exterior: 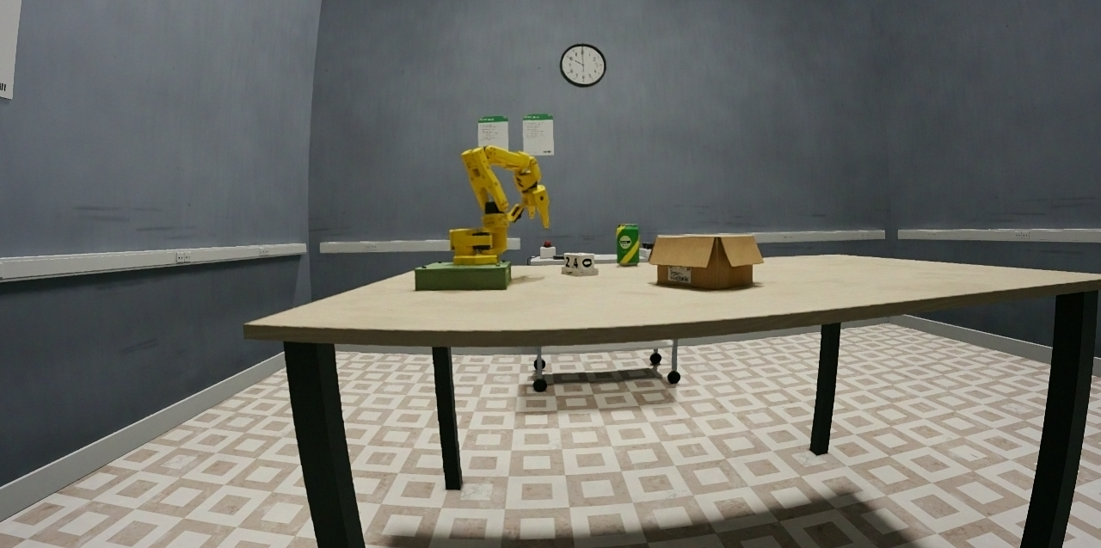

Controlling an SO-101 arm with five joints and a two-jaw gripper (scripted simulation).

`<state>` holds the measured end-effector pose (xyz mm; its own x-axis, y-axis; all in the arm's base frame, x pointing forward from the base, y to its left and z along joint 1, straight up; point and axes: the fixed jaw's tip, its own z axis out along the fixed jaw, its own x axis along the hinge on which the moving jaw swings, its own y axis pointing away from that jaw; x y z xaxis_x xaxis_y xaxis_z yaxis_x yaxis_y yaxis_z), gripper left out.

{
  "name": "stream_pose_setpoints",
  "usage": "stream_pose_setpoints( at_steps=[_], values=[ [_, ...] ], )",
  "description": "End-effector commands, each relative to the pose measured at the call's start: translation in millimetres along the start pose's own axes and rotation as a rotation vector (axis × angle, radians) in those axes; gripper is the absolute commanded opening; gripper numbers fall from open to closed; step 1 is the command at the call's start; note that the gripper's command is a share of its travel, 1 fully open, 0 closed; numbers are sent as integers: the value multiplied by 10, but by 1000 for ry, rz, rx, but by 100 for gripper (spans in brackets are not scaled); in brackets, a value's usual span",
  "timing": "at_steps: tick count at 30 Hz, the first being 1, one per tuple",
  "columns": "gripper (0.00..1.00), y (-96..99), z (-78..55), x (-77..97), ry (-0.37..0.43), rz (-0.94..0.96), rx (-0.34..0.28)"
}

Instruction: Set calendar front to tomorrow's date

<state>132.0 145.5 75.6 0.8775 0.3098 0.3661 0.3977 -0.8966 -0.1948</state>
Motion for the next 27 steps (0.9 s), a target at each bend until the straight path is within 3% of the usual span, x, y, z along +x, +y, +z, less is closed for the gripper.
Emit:
stream_pose_setpoints(
  at_steps=[1,10,27],
  values=[
    [42,145,131,25,-37,26,-48],
    [31,457,280,-29,-121,99,-133],
    [30,478,289,-35,-127,105,-138]
  ],
)
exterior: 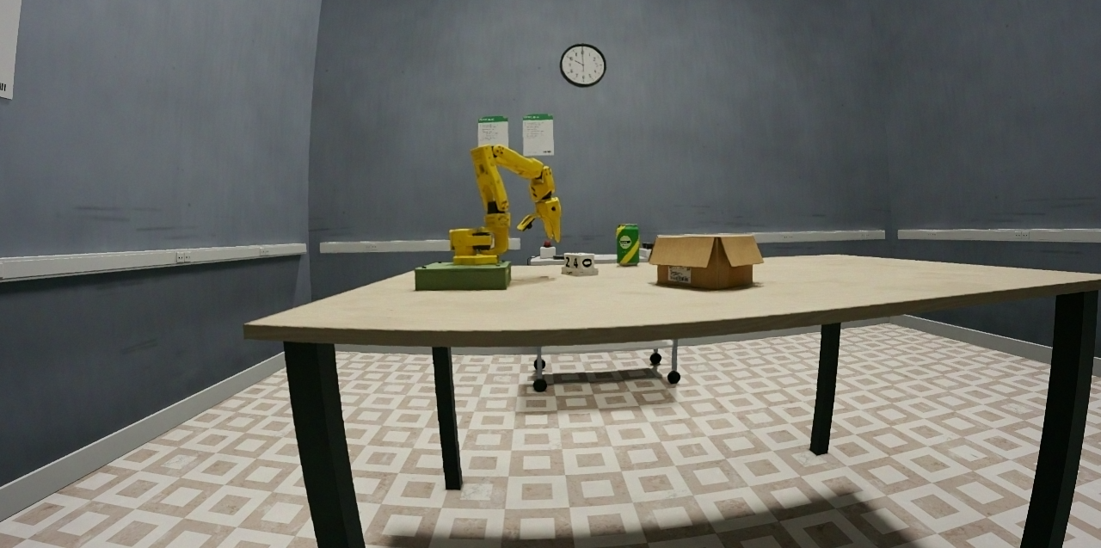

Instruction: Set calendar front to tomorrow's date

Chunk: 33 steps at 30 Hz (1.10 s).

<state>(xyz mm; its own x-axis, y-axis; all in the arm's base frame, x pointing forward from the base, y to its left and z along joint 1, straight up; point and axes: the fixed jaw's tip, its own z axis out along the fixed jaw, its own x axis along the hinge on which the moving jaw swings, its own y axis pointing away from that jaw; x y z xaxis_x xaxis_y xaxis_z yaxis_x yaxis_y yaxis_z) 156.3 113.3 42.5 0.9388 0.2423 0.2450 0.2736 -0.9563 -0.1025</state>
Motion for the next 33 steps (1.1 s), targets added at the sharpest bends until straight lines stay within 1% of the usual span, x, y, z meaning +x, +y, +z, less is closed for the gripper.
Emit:
stream_pose_setpoints(
  at_steps=[1,7,8,33],
  values=[
    [30,28,31,-22,-14,2,-7],
    [30,28,31,-22,-14,2,-7],
    [30,58,67,-46,-31,4,-17],
    [30,58,67,-46,-31,4,-17]
  ],
)
